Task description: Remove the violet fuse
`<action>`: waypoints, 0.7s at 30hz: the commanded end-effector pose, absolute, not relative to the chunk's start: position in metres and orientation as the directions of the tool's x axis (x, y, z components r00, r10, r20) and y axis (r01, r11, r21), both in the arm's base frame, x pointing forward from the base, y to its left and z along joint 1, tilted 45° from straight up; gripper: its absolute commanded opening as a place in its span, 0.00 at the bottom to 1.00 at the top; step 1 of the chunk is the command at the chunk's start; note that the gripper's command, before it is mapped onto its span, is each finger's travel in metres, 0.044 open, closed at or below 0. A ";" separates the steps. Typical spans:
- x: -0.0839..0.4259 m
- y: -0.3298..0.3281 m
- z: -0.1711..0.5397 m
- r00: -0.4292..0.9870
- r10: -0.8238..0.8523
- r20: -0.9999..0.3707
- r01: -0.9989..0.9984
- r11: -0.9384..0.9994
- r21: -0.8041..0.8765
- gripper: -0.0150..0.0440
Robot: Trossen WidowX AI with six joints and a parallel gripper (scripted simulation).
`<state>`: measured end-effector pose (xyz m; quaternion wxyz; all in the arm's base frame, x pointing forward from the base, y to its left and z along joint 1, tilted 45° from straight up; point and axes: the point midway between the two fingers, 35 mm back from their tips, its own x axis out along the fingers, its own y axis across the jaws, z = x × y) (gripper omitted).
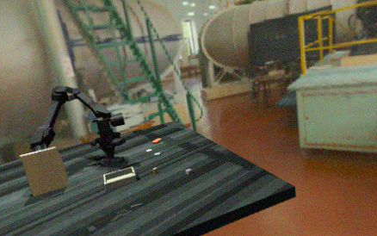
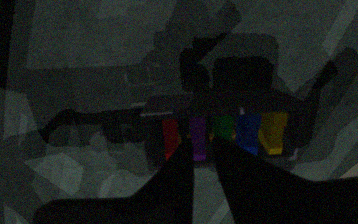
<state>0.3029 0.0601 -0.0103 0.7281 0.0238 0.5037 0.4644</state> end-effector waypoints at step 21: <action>0.302 0.068 -0.018 0.060 0.704 -0.707 -0.648 0.567 0.509 0.36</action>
